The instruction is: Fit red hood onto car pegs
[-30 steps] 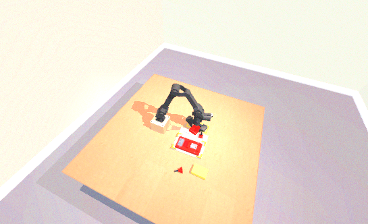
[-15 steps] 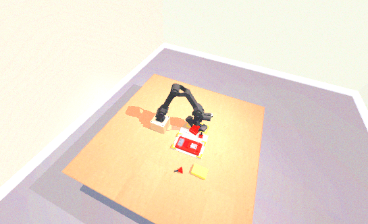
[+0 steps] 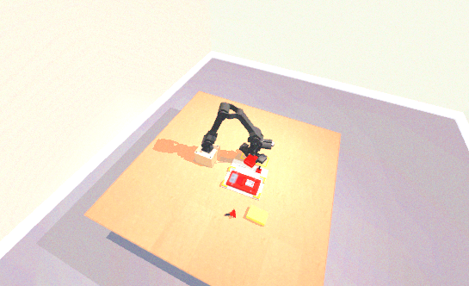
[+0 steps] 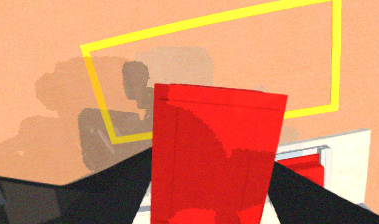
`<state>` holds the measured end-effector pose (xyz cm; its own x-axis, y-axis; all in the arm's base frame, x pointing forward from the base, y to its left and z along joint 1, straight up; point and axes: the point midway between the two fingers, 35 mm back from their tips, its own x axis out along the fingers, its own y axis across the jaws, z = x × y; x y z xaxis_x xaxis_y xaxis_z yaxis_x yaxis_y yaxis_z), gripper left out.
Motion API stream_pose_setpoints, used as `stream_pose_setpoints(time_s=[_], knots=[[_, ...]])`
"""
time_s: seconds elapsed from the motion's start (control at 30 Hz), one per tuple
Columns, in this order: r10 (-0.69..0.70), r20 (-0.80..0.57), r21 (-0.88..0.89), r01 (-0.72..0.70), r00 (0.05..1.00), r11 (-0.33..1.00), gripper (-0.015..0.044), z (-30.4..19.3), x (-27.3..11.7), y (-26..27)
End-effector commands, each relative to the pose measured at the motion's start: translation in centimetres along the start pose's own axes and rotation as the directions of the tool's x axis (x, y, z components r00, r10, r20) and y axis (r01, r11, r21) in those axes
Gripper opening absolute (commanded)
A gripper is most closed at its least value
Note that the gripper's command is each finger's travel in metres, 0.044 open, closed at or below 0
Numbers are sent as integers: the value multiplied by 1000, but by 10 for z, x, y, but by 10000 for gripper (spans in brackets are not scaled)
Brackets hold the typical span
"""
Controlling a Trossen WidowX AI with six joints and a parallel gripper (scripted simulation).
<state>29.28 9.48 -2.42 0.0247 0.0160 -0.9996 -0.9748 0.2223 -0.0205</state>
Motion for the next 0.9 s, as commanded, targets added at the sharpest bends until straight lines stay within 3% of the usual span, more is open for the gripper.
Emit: stream_pose_setpoints(time_s=[0.0,0.87], knots=[[-9,5,0,9,1000,1000,0,2,-12,-3],[-9,5,0,9,1000,1000,0,2,-71,-3]])
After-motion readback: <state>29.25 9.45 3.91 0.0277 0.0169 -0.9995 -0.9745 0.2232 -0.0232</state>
